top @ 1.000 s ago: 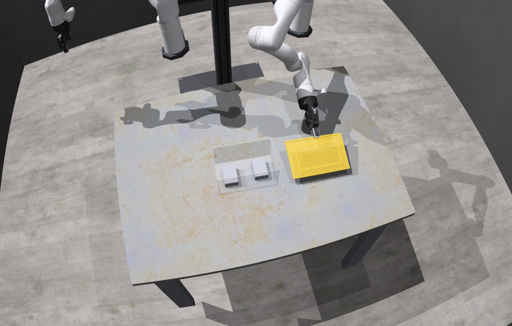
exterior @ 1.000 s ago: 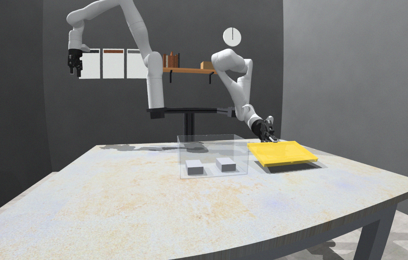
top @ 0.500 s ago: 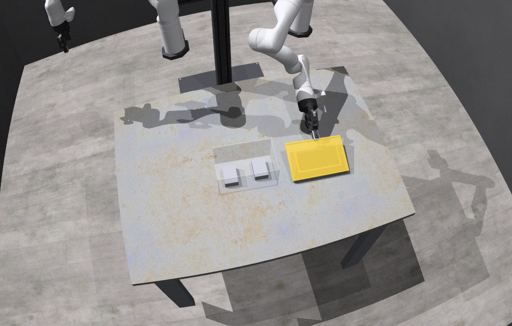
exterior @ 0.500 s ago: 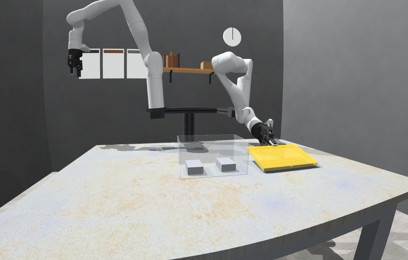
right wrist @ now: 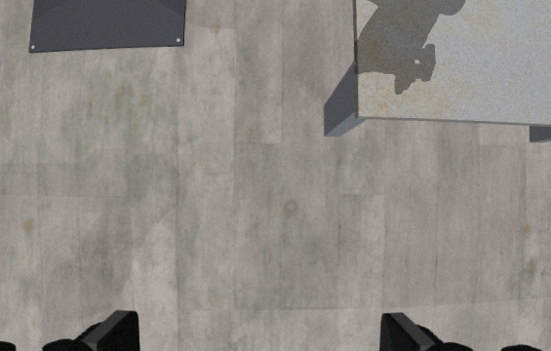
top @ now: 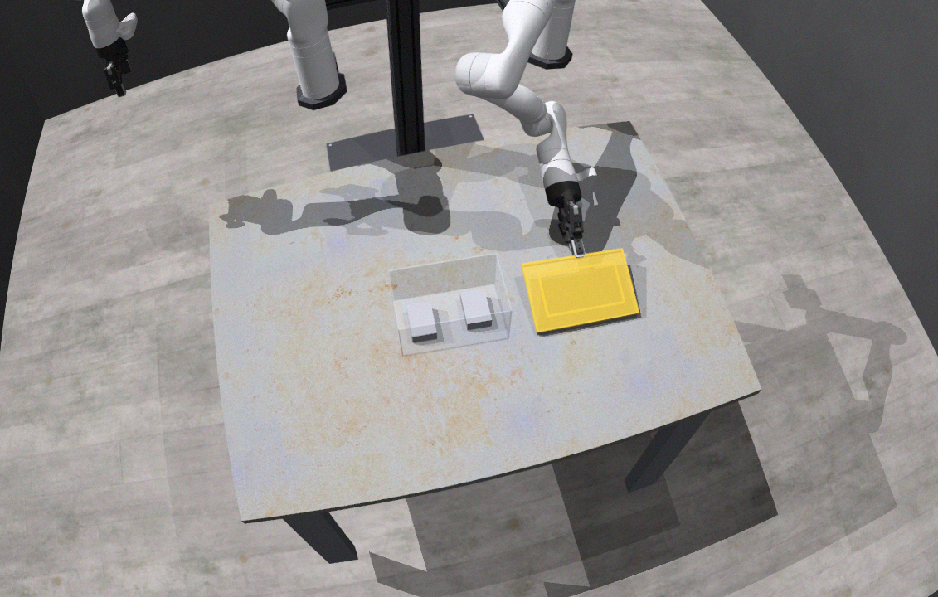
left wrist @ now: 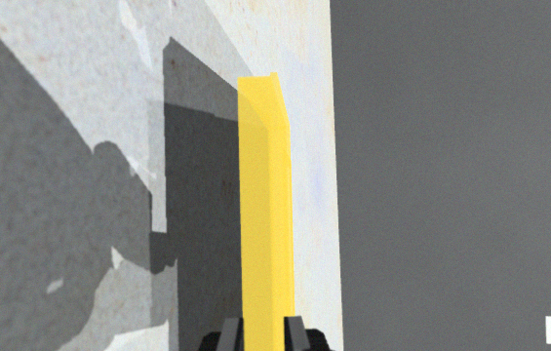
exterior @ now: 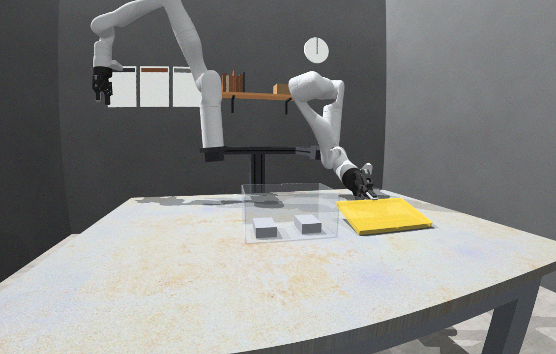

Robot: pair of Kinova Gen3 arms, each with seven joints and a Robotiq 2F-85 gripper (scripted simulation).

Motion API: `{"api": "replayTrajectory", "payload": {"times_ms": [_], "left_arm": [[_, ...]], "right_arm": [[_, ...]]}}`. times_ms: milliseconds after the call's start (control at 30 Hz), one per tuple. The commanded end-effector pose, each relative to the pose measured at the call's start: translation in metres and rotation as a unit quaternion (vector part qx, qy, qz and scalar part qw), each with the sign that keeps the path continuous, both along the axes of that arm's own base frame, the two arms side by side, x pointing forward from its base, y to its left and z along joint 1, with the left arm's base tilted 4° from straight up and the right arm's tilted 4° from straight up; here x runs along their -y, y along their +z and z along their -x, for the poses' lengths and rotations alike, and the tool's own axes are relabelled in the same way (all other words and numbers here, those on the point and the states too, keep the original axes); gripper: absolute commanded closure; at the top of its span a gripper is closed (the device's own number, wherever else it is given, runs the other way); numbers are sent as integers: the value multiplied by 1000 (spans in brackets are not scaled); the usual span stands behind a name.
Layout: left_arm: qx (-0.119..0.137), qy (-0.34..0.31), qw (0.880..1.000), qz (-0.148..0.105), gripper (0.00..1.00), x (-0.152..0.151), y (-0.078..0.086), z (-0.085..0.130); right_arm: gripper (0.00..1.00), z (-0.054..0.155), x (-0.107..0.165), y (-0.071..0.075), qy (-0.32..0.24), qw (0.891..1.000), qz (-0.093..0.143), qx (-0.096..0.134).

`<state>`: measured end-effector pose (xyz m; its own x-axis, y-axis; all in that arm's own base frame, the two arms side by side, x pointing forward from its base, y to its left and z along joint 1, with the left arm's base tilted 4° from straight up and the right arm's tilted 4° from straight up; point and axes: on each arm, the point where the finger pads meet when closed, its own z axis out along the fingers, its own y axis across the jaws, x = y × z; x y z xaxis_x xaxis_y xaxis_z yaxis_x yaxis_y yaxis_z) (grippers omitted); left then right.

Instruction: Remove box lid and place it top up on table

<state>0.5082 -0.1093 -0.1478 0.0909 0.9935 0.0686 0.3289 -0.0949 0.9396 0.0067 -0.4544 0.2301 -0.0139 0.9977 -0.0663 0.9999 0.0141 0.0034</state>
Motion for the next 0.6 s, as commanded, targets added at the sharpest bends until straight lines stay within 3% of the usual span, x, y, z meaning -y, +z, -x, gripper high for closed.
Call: {"api": "replayTrajectory", "payload": {"times_ms": [0,567], "left_arm": [[1,0,1000,0,769,0,1,-1],[1,0,1000,0,762,0,1,-1]], "right_arm": [[2,0,0,1,0,1000,1,0],[2,0,0,1,0,1000,1,0]]}}
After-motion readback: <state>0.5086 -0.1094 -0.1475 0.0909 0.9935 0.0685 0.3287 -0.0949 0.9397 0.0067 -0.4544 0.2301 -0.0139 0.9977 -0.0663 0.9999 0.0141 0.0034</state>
